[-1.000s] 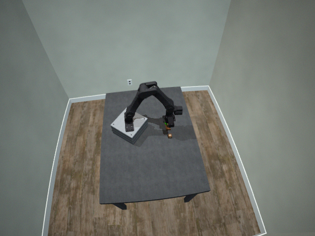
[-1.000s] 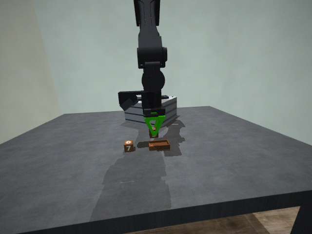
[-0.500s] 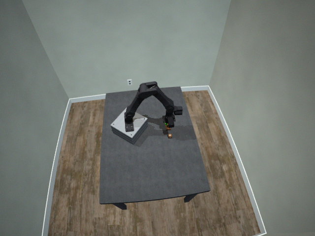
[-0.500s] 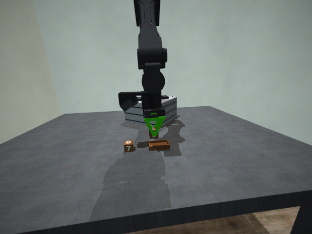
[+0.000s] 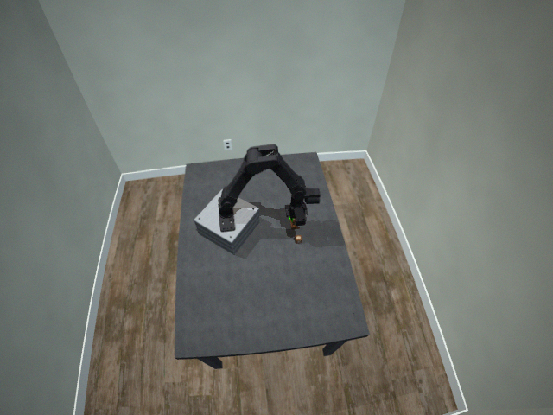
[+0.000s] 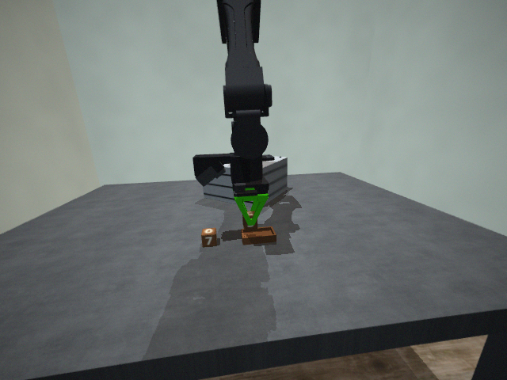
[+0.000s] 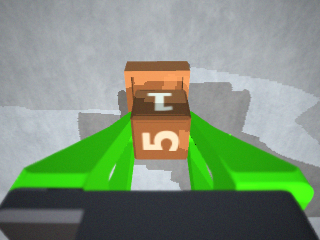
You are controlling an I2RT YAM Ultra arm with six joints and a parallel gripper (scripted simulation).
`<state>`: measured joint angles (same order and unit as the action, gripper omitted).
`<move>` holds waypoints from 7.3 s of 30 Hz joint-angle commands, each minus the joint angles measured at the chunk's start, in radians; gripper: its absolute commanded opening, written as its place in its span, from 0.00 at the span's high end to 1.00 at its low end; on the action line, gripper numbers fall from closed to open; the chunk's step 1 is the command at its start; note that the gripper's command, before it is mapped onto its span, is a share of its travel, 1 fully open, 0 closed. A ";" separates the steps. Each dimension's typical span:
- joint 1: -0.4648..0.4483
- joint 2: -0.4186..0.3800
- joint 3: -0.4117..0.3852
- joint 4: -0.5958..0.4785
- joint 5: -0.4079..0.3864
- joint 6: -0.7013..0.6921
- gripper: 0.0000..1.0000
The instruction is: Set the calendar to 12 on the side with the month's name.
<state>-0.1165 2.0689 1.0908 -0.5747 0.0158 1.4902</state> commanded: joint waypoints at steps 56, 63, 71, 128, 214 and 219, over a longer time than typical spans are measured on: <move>-0.001 0.030 -0.007 0.055 0.001 -0.001 0.74; -0.001 0.037 -0.009 0.062 0.001 -0.001 0.74; -0.001 0.047 -0.011 0.075 0.001 -0.002 0.74; -0.001 0.054 -0.012 0.084 0.001 -0.002 0.74; 0.003 -0.163 0.096 -0.241 0.001 0.003 0.00; 0.003 -0.163 0.096 -0.241 0.001 0.002 0.00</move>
<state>-0.1139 1.9129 1.1812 -0.8059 0.0158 1.4925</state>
